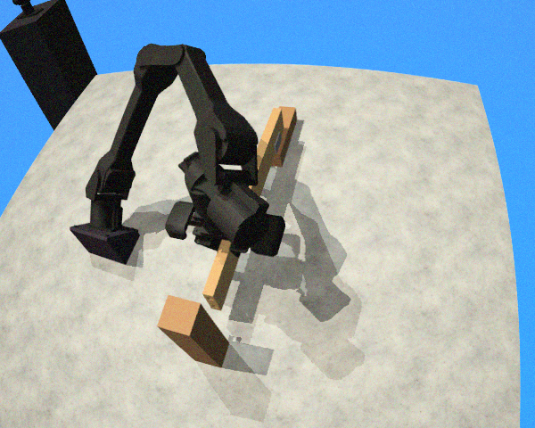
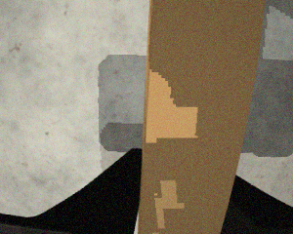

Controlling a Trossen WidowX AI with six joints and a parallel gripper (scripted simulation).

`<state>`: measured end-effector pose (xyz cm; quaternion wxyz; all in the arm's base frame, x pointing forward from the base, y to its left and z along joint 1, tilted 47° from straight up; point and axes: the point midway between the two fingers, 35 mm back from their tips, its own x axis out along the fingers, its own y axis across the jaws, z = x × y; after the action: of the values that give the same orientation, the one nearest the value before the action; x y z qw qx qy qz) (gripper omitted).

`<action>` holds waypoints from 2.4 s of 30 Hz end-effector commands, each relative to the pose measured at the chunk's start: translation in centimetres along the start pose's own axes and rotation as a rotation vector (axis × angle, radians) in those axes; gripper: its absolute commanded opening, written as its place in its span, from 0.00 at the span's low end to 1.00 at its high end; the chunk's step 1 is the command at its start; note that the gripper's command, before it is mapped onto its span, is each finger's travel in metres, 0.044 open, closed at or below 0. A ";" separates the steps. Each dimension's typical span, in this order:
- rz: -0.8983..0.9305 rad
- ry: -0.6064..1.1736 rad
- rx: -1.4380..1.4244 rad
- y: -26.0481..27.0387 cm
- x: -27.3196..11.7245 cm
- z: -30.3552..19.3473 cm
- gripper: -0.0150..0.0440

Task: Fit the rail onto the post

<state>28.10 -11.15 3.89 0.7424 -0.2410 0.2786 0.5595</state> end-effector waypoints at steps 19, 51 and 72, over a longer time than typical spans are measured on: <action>-0.007 0.000 -0.003 -0.1 -0.1 -0.7 0.25; -0.007 0.001 -0.003 -0.1 -0.2 -1.6 0.25; -0.007 0.001 -0.003 -0.1 -0.2 -2.2 0.25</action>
<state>27.87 -12.38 2.47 0.7426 -0.2413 0.2766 0.5602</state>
